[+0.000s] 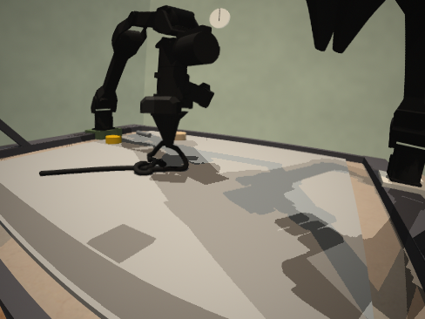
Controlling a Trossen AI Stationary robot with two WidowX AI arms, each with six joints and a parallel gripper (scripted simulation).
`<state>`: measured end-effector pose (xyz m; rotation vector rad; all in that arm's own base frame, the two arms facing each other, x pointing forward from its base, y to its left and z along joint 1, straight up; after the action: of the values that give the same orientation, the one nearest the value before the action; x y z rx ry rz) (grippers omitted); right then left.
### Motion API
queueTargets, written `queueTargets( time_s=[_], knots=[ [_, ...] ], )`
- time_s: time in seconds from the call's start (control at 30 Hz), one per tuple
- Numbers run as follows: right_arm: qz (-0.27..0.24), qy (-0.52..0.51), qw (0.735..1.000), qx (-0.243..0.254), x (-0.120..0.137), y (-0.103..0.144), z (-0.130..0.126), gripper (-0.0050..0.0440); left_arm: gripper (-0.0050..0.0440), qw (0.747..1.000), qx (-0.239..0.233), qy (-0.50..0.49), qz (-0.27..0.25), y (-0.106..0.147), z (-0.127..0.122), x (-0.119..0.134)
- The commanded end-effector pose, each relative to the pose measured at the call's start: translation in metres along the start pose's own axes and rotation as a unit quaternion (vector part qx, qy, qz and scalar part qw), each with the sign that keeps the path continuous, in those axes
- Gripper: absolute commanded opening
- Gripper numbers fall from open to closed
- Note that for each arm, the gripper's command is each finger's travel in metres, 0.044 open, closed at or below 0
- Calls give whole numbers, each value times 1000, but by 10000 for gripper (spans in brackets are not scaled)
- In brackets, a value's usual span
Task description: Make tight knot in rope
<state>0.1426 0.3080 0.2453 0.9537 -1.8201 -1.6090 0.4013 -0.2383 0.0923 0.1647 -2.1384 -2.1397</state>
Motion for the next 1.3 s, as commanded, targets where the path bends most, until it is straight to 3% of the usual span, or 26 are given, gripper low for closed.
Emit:
queueTargets(
  time_s=[0.0, 1.27],
  knots=[
    [-12, -4, 1000, -3, 2, 8, -2, 85, 30, 1000, 10, -1, -13, 15, -1, -2],
    [-12, -4, 1000, -3, 2, 8, -2, 85, 30, 1000, 9, -1, -12, 13, 22, 17]
  ],
)
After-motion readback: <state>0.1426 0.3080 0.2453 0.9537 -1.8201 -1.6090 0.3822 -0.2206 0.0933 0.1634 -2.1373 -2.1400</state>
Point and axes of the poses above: on each arm, the point midway between the two fingers, 35 mm back from their tips, its own y axis back along the fingers, its own z axis across the jaws, x = y × z, the point moved 4 cm from there along y, back along the fingers, and after that the axes turned 5 degrees about -y, right-handed, at the moved point
